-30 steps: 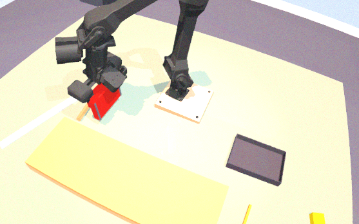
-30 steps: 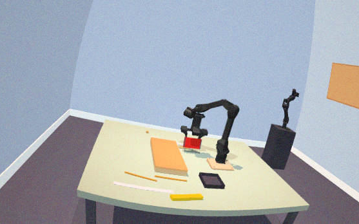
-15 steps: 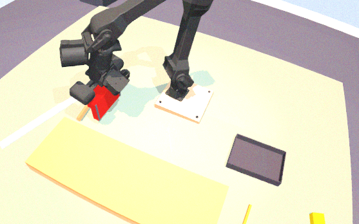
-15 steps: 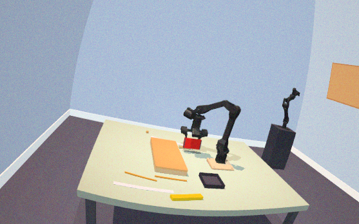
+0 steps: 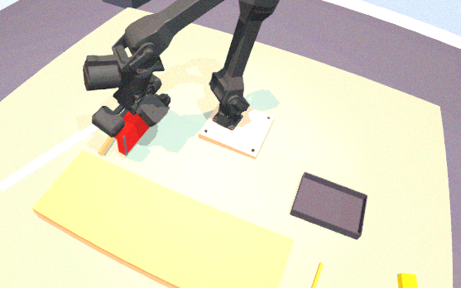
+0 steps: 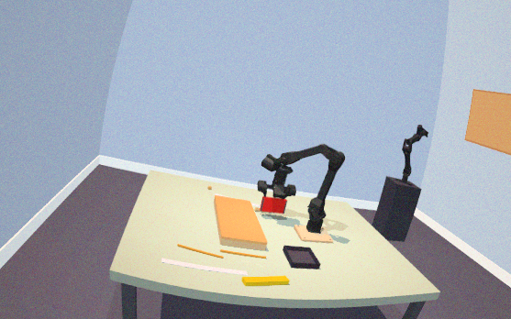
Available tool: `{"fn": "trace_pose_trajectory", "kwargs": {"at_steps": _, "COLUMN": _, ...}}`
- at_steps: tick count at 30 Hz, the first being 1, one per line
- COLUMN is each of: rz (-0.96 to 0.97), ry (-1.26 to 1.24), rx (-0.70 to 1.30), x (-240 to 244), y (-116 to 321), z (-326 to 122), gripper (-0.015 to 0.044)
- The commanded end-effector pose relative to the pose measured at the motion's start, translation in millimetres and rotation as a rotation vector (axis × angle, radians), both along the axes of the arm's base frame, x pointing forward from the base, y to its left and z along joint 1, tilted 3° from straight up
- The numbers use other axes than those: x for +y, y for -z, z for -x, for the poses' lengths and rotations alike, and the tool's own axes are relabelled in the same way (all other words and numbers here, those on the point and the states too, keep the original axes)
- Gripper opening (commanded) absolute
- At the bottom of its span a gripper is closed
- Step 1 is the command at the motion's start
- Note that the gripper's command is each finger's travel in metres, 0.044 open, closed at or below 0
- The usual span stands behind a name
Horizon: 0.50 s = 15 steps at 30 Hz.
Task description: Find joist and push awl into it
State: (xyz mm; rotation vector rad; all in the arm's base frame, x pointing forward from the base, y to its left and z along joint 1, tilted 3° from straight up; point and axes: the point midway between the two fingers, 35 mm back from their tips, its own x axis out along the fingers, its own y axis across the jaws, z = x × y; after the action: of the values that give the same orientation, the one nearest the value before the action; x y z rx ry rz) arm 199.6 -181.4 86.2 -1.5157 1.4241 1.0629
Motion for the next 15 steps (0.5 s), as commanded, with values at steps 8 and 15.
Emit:
{"fn": "trace_pose_trajectory", "kwargs": {"at_steps": 8, "rz": 0.088, "ry": 0.006, "rx": -0.013, "x": 1.1, "y": -2.2, "z": -0.1, "gripper": 0.0}}
{"fn": "trace_pose_trajectory", "kwargs": {"at_steps": 15, "rz": 0.143, "ry": 0.007, "rx": -0.018, "x": 2.5, "y": -1.5, "z": -0.1, "gripper": 0.0}}
